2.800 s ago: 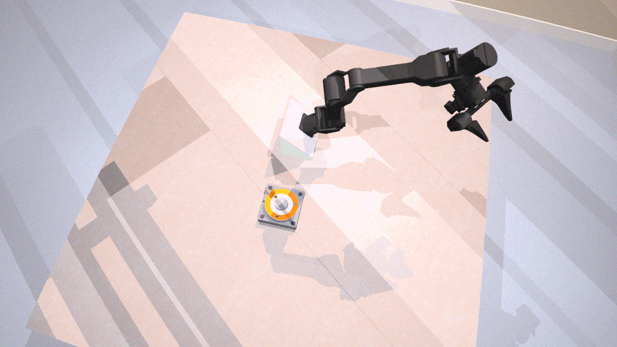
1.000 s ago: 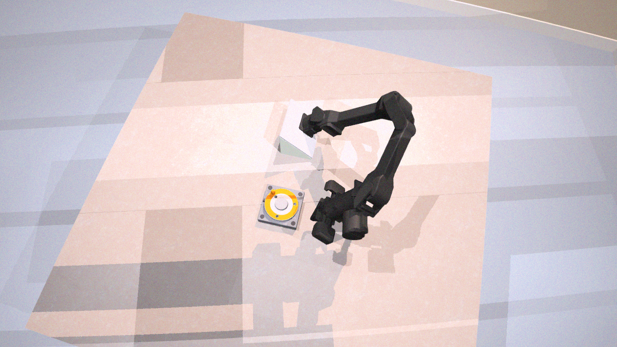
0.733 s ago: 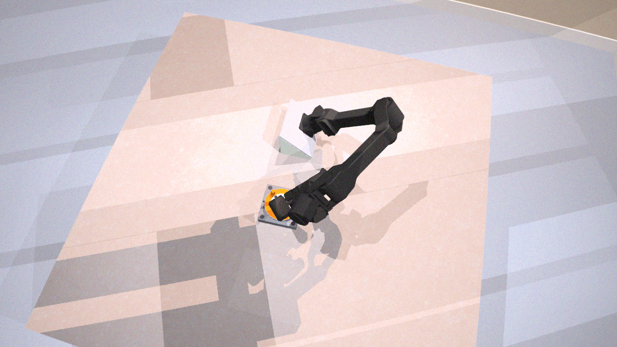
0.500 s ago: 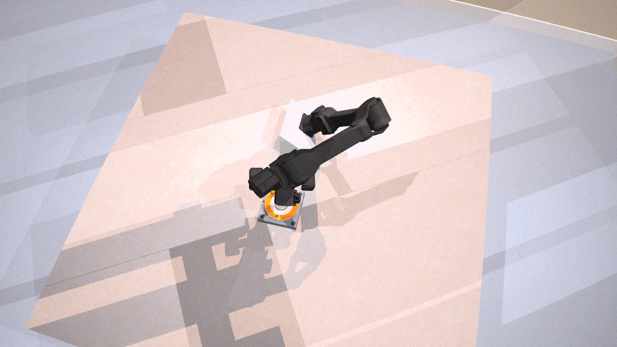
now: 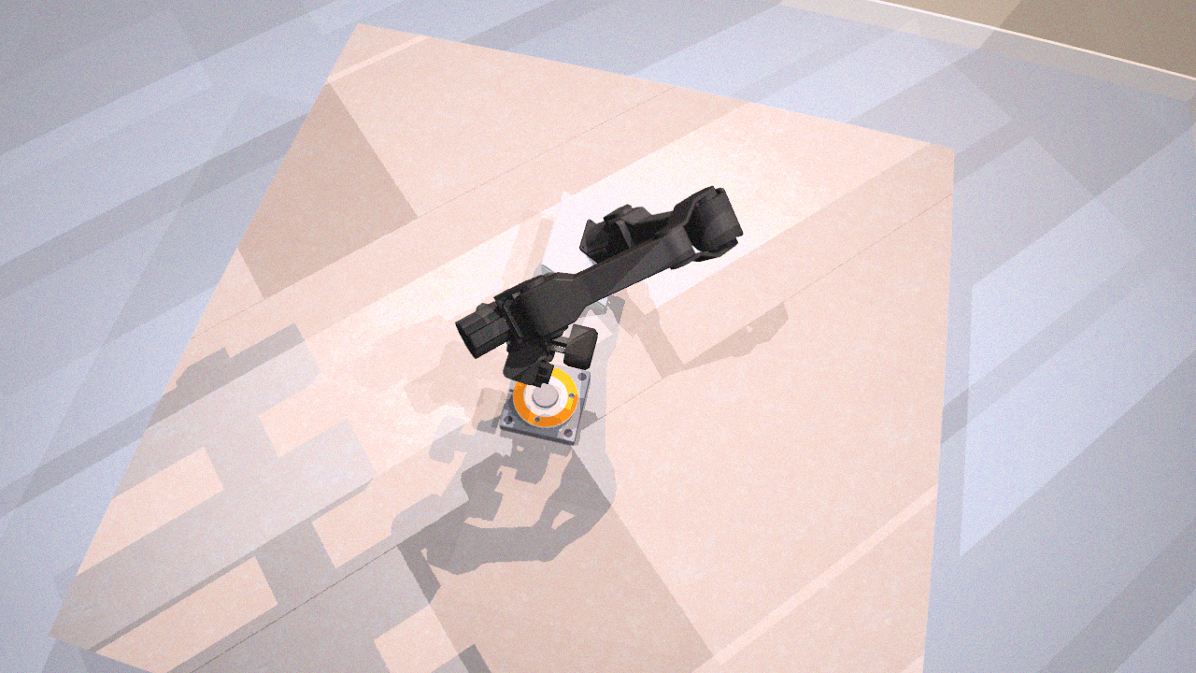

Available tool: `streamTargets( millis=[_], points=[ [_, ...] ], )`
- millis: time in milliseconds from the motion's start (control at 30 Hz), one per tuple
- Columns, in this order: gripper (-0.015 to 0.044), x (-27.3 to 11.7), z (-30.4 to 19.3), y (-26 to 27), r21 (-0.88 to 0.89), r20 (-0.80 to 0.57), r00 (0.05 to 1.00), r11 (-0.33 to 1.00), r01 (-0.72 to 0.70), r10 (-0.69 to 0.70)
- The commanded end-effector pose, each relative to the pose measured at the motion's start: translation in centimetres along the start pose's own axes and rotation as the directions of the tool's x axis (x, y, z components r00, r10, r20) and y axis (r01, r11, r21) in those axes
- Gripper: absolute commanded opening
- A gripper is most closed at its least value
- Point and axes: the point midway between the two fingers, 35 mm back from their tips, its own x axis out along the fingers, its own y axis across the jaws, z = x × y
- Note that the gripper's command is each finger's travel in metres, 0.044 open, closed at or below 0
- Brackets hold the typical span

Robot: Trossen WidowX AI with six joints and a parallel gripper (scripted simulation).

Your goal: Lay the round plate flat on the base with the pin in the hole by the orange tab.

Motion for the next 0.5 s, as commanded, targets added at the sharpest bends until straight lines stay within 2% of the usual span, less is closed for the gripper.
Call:
streamTargets(
  millis=[0, 133, 467],
  points=[
    [0.0, 1.8, -0.2, 0.1, 0.009, -0.006, 1.0, 1.0, -0.009, 0.009],
    [0.0, 3.4, -0.2, 0.1, 0.009, -0.006, 1.0, 1.0, -0.01, 0.01],
    [0.0, 3.5, 0.3, -0.4, 0.009, -0.005, 1.0, 1.0, -0.01, 0.01]
  ],
)
